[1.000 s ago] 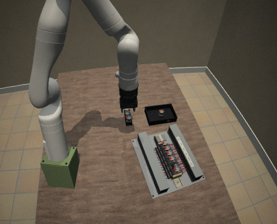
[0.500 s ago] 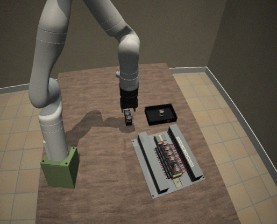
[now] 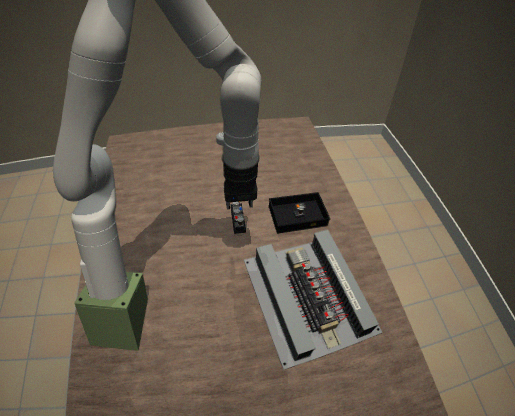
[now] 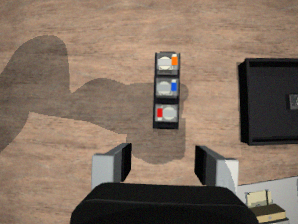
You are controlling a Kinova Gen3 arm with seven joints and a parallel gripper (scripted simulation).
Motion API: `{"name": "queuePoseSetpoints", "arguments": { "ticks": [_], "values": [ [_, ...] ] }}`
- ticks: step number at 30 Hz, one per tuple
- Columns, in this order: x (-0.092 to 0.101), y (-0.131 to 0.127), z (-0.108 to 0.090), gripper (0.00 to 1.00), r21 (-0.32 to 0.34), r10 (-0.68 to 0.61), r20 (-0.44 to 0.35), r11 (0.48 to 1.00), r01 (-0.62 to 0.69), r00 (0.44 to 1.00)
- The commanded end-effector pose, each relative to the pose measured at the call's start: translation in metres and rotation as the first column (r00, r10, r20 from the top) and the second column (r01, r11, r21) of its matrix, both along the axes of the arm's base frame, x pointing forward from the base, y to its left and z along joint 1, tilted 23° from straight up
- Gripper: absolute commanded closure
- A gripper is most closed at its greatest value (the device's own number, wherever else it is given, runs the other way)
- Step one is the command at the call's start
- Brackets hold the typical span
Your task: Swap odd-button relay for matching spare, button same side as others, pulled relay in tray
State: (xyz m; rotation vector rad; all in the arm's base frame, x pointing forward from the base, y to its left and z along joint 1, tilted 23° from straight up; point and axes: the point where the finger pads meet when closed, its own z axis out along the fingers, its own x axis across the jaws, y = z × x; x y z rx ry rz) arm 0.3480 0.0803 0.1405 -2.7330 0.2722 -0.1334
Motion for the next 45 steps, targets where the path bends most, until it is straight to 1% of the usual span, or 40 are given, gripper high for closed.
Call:
{"name": "queuePoseSetpoints", "arguments": {
  "ticks": [1,5,6,39,45],
  "values": [
    [0.004,-0.002,-0.001,0.00,-0.005,-0.004,0.004,1.000,0.004,1.000],
    [0.005,-0.002,-0.001,0.00,-0.006,-0.004,0.005,1.000,0.004,1.000],
    [0.002,-0.001,0.000,0.00,-0.001,-0.001,0.001,1.000,0.001,1.000],
    [0.002,-0.001,0.000,0.00,-0.001,-0.001,0.001,1.000,0.001,1.000],
    [0.008,0.023,-0.002,0.00,-0.001,-0.001,0.001,1.000,0.001,1.000]
  ]
}}
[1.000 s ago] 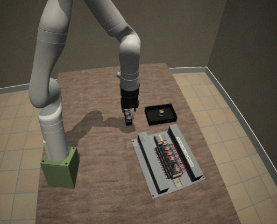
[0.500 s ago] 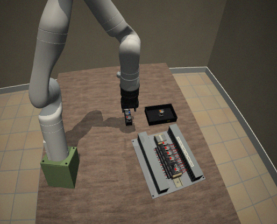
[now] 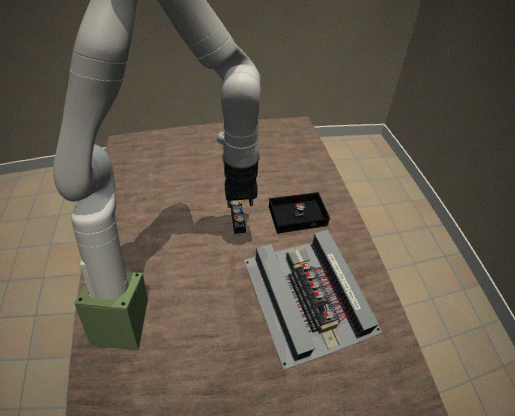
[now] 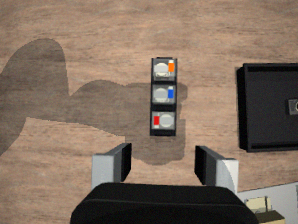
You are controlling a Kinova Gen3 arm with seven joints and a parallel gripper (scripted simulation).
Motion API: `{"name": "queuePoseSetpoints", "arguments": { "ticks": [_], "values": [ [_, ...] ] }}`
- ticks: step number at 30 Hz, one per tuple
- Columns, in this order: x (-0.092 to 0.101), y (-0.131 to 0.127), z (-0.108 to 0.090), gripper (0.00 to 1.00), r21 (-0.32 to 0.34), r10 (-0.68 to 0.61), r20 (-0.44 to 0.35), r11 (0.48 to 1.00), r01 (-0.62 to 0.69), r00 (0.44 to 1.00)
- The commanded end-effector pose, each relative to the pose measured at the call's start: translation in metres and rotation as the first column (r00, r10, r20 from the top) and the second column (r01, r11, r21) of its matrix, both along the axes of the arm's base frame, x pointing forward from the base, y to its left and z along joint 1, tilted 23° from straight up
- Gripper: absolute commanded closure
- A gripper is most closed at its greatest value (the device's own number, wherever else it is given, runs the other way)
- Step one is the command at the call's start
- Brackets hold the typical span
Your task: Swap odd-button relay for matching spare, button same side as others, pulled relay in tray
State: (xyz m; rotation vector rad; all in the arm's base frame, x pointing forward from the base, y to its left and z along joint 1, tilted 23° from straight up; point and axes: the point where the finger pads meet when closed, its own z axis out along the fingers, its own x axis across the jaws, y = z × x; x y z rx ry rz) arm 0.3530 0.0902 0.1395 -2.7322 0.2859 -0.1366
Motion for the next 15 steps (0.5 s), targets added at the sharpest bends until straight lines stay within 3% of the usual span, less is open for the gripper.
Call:
{"name": "queuePoseSetpoints", "arguments": {
  "ticks": [1,9,15],
  "values": [
    [0.004,0.017,-0.002,0.00,-0.001,0.009,0.001,1.000,-0.009,1.000],
    [0.012,0.047,-0.005,0.00,-0.001,0.009,0.001,1.000,-0.009,1.000],
    [0.011,0.041,-0.003,0.00,0.002,-0.004,0.000,1.000,0.004,1.000]
  ]
}}
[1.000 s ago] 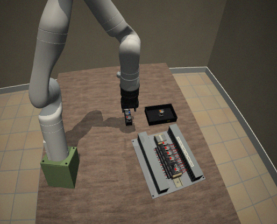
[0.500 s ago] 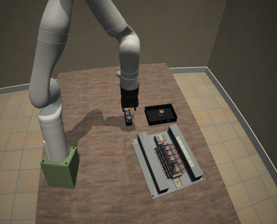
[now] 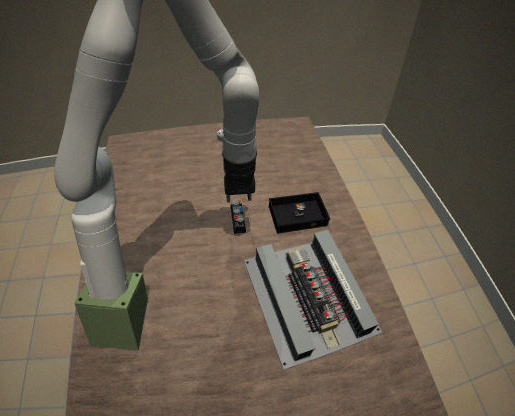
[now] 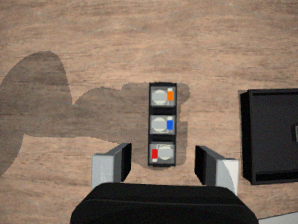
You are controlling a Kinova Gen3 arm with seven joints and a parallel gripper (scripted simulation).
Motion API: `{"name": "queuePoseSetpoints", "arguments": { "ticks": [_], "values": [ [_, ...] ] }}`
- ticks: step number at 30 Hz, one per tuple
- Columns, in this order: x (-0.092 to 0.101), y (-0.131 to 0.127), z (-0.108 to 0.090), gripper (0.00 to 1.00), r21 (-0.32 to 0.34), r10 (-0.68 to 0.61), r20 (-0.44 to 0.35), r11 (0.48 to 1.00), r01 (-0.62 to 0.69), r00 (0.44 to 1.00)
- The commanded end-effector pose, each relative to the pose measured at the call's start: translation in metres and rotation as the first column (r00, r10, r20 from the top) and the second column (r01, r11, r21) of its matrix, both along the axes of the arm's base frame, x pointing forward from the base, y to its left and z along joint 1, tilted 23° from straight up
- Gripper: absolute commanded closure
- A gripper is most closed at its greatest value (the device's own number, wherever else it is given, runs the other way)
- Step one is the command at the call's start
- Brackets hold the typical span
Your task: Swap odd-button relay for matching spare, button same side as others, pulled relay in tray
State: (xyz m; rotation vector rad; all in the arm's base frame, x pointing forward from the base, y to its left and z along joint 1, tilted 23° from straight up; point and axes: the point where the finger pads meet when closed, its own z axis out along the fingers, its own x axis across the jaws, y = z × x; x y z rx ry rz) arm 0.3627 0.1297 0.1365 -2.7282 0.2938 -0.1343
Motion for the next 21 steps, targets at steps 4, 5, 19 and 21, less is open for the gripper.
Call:
{"name": "queuePoseSetpoints", "arguments": {
  "ticks": [4,5,19,21],
  "values": [
    [0.0017,0.0041,-0.0009,0.00,-0.002,0.006,0.002,1.000,-0.006,1.000],
    [0.0018,0.0049,-0.0011,0.00,-0.003,0.007,0.003,1.000,-0.007,1.000],
    [0.0005,0.0058,-0.0012,0.00,-0.002,0.014,0.001,1.000,-0.014,1.000],
    [0.0009,0.0048,-0.0013,0.00,-0.002,0.014,0.001,1.000,-0.014,1.000]
  ]
}}
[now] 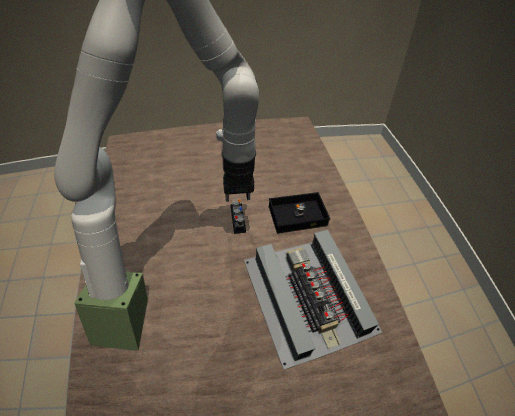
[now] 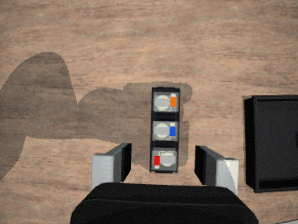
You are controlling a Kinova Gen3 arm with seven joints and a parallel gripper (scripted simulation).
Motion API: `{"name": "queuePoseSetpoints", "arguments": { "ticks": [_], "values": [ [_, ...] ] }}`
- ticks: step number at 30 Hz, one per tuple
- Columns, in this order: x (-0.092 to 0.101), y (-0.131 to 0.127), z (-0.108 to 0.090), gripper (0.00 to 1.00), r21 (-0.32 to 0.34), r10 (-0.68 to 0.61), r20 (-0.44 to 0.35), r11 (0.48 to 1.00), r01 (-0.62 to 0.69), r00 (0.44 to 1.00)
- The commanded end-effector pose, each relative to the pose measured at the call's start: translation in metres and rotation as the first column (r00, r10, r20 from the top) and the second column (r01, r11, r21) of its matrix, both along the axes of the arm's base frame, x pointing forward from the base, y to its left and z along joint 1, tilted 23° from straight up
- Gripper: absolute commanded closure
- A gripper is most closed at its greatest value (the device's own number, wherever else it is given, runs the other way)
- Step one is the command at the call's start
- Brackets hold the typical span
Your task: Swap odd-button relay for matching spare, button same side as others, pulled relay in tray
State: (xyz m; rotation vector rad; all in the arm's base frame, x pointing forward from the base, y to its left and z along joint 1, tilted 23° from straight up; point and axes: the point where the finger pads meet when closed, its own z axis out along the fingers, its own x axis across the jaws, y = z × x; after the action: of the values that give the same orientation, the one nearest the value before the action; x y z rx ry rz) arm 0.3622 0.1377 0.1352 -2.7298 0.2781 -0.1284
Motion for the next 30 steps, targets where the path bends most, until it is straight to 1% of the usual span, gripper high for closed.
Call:
{"name": "queuePoseSetpoints", "arguments": {
  "ticks": [1,7,10,24,30],
  "values": [
    [0.0015,-0.0037,0.0000,0.00,-0.003,0.002,0.004,1.000,-0.002,1.000],
    [0.0025,-0.0066,-0.0003,0.00,-0.004,0.002,0.005,1.000,-0.002,1.000],
    [0.0015,-0.0040,0.0004,0.00,-0.001,-0.002,0.004,1.000,0.002,1.000],
    [0.0012,-0.0125,0.0002,0.00,-0.004,0.002,0.005,1.000,-0.002,1.000],
    [0.0015,-0.0114,0.0004,0.00,-0.003,-0.002,0.006,1.000,0.002,1.000]
  ]
}}
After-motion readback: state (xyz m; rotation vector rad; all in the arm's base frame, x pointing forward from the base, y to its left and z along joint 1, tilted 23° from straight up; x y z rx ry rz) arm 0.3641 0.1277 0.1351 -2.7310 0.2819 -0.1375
